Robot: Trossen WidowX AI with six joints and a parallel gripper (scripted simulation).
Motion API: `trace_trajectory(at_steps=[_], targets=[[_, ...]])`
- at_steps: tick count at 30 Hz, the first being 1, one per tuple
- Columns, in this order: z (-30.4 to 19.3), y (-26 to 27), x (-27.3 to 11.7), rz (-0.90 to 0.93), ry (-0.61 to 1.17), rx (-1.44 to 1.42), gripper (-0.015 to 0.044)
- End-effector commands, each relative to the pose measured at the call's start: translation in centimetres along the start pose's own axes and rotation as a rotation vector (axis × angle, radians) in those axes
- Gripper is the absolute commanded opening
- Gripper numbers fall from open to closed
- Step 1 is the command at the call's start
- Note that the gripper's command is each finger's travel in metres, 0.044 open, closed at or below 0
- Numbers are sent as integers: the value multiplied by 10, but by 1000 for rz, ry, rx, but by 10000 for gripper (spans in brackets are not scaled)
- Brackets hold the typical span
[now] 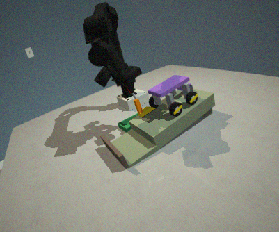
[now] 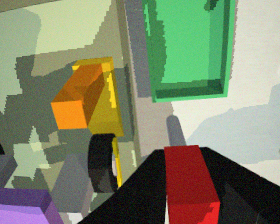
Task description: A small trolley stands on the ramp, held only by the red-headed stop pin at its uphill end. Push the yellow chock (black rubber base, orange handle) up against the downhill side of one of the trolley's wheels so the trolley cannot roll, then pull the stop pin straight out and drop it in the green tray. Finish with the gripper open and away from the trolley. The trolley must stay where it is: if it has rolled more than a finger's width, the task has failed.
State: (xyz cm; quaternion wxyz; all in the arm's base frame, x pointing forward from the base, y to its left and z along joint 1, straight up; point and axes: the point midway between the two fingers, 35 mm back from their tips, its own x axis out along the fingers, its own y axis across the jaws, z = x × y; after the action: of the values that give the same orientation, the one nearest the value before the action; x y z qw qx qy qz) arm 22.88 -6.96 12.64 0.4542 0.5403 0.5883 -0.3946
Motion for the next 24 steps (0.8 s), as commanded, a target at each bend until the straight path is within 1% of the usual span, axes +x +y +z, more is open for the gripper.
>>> trace_trajectory(at_steps=[1,6,24], targets=[[10,0,-1,-3,-2,-6,0],[9,0,-1,-1,-10,34,0],[5,-1,0,47,-108,579,0]])
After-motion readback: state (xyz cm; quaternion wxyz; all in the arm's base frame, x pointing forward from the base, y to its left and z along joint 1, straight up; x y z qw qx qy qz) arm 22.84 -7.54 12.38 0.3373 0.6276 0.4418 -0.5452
